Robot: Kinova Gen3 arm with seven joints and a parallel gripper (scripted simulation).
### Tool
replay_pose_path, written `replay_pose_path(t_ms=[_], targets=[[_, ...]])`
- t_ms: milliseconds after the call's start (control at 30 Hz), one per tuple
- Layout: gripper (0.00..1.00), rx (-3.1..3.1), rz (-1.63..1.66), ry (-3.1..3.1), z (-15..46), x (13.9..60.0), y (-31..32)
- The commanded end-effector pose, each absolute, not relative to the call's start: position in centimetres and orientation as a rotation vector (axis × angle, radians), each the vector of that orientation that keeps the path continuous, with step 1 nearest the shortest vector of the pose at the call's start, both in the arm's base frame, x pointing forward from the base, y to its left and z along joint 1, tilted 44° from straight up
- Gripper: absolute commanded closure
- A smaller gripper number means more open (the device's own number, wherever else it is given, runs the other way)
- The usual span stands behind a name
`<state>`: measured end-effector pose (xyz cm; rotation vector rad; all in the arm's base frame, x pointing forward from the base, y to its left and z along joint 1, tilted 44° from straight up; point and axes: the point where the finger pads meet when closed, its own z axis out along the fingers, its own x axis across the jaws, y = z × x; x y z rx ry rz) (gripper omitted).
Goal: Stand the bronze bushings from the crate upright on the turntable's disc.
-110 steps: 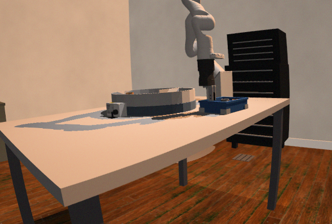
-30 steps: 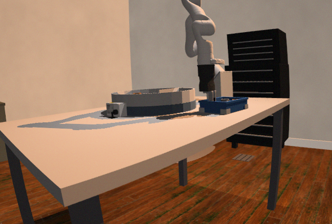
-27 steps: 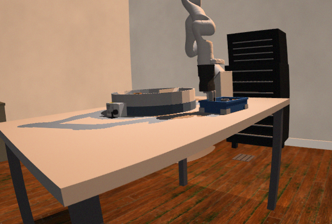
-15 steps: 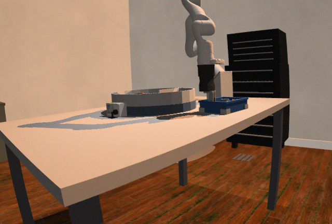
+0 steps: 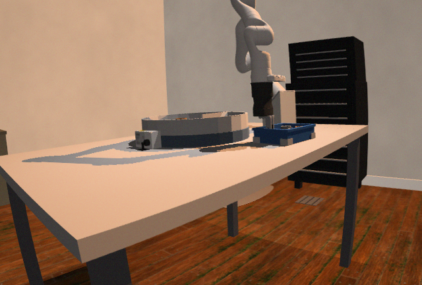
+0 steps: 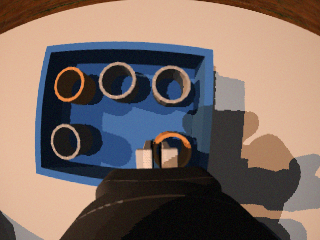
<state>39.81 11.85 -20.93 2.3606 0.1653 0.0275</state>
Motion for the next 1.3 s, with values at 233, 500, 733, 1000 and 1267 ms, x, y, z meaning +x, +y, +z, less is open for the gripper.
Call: replay_pose_path(t_ms=[233,500,733,1000,1267], targets=[[1.00,2.362,0.029,0.166,-20.9,39.9,12.0],[1.00,2.362,0.029,0.166,-20.9,39.9,12.0],[1.00,2.362,0.029,0.166,-20.7,39.8,12.1],[1.00,2.362,0.029,0.166,-19.8,39.7,13.0],[1.00,2.362,0.029,0.166,-17.4,39.5,15.4]])
